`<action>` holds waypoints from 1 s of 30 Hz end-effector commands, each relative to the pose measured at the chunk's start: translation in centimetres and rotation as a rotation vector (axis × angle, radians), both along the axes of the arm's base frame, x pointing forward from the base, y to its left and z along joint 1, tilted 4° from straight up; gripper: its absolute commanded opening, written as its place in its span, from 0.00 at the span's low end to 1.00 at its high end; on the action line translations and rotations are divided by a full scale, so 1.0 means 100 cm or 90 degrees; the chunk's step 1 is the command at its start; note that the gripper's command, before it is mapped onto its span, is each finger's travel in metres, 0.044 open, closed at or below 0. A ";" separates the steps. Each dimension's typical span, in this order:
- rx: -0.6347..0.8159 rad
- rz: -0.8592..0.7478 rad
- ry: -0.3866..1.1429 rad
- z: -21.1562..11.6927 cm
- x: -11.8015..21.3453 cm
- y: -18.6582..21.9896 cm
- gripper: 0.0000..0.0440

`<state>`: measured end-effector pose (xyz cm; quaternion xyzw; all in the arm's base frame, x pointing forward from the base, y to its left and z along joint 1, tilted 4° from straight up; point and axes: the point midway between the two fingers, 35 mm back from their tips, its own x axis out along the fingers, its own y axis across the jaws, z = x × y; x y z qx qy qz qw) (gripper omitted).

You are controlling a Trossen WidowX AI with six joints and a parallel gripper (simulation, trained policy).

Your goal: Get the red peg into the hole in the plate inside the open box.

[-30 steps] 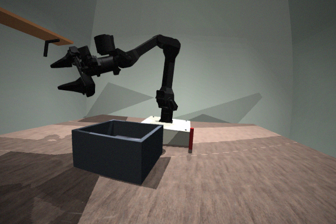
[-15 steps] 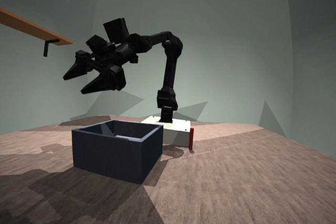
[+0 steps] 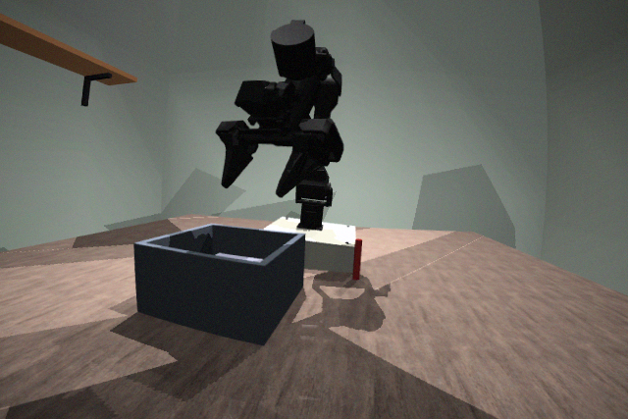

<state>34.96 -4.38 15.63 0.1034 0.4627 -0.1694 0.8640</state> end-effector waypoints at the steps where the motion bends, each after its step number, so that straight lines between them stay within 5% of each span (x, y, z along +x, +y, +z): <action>1: 0.031 -0.025 0.032 -0.003 -0.013 0.021 1.00; 14: 0.116 -0.143 0.208 -0.023 -0.090 0.103 1.00; 30: 0.084 -0.236 0.342 -0.060 -0.159 0.149 1.00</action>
